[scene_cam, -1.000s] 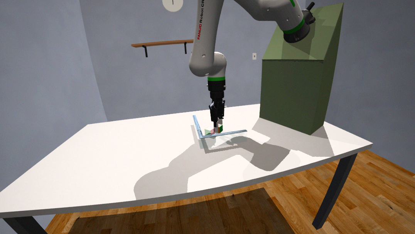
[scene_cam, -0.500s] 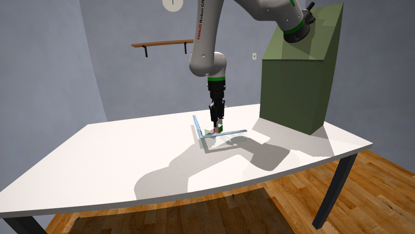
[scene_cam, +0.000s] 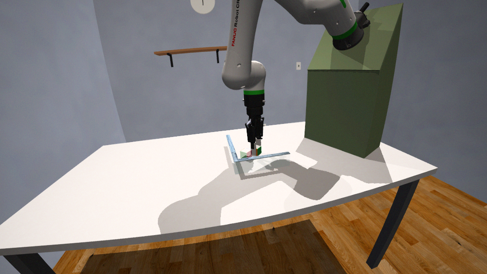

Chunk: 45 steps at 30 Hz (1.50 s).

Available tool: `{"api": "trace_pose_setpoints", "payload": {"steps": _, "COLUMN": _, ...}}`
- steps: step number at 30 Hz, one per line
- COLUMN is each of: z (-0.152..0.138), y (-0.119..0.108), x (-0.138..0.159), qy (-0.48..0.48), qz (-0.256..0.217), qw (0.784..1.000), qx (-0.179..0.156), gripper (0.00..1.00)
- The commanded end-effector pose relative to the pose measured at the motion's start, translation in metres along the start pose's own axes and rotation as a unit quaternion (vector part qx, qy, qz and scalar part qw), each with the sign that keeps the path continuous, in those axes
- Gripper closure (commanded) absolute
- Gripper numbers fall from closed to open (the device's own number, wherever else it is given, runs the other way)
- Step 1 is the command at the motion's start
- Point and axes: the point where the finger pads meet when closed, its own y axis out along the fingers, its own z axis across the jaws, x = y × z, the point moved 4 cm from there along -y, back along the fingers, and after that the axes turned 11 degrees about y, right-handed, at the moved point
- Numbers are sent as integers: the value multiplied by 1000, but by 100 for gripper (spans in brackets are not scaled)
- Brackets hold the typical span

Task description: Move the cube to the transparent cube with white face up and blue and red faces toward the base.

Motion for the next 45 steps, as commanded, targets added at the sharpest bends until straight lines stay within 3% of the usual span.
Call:
{"api": "trace_pose_setpoints", "payload": {"steps": 1, "z": 0, "y": 0, "x": 0, "qy": 0, "qz": 0, "qw": 1000, "qx": 0, "gripper": 100}}
{"api": "trace_pose_setpoints", "payload": {"steps": 19, "z": 0, "y": -4, "x": 0, "qy": 0, "qz": 0, "qw": 1000, "qx": 0, "gripper": 100}}
{"api": "trace_pose_setpoints", "payload": {"steps": 34, "z": 0, "y": -58, "x": 0, "qy": 0, "qz": 0, "qw": 1000, "qx": 0, "gripper": 100}}
{"api": "trace_pose_setpoints", "payload": {"steps": 45, "z": 0, "y": -72, "x": 0, "qy": 0, "qz": 0, "qw": 1000, "qx": 0, "gripper": 100}}
